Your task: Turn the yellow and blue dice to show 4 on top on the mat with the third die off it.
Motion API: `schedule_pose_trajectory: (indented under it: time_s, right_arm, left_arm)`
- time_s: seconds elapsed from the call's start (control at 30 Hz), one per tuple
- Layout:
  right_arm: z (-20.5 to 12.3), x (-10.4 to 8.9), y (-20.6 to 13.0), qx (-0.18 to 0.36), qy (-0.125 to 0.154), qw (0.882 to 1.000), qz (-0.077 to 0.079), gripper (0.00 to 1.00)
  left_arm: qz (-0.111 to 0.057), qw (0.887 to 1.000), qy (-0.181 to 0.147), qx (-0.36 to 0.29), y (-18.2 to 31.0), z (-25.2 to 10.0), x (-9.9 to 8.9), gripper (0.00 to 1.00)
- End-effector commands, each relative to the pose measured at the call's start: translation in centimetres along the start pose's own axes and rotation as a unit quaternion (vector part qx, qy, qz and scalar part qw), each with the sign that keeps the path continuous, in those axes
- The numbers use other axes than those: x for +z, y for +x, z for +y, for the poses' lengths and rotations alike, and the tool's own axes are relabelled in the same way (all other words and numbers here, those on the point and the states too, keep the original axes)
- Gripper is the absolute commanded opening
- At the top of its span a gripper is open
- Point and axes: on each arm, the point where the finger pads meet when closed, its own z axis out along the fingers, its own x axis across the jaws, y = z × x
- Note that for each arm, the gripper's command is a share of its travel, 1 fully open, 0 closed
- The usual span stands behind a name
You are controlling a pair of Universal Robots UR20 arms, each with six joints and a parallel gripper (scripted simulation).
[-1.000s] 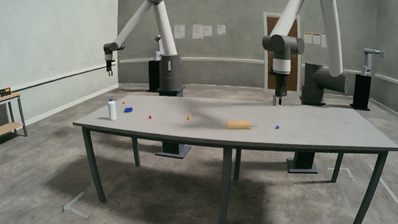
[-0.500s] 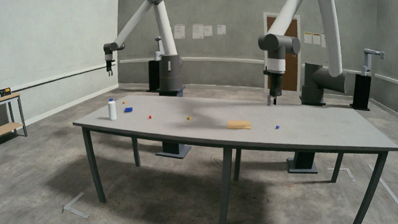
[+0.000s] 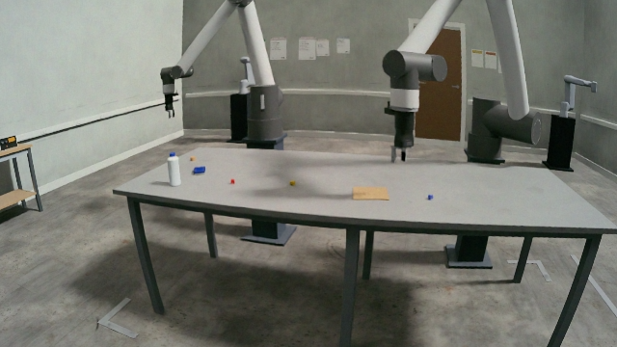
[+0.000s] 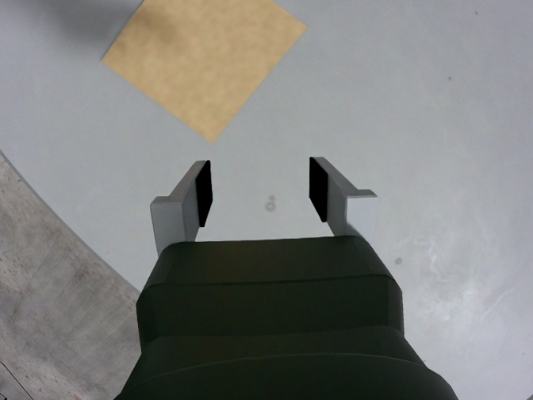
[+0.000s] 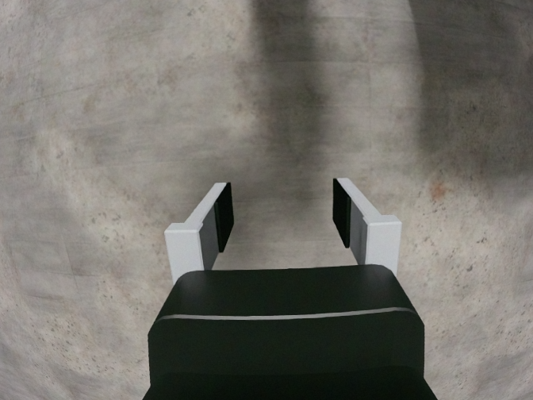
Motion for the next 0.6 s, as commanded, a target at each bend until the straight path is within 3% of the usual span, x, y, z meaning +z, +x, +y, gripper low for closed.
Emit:
schedule_pose_trajectory:
  time_s: [0.0, 0.57]
  right_arm:
    - [0.0, -0.1, 0.0, 0.0, 0.0, 1.0, 0.0, 1.0]
    - [0.0, -0.1, 0.0, 0.0, 0.0, 1.0, 0.0, 1.0]
  left_arm:
    - [0.0, 1.0, 0.0, -0.009, -3.2, -3.1, -0.1, 1.0]
    - [0.0, 0.999, 0.0, -0.042, -13.5, -16.4, 0.2, 1.0]
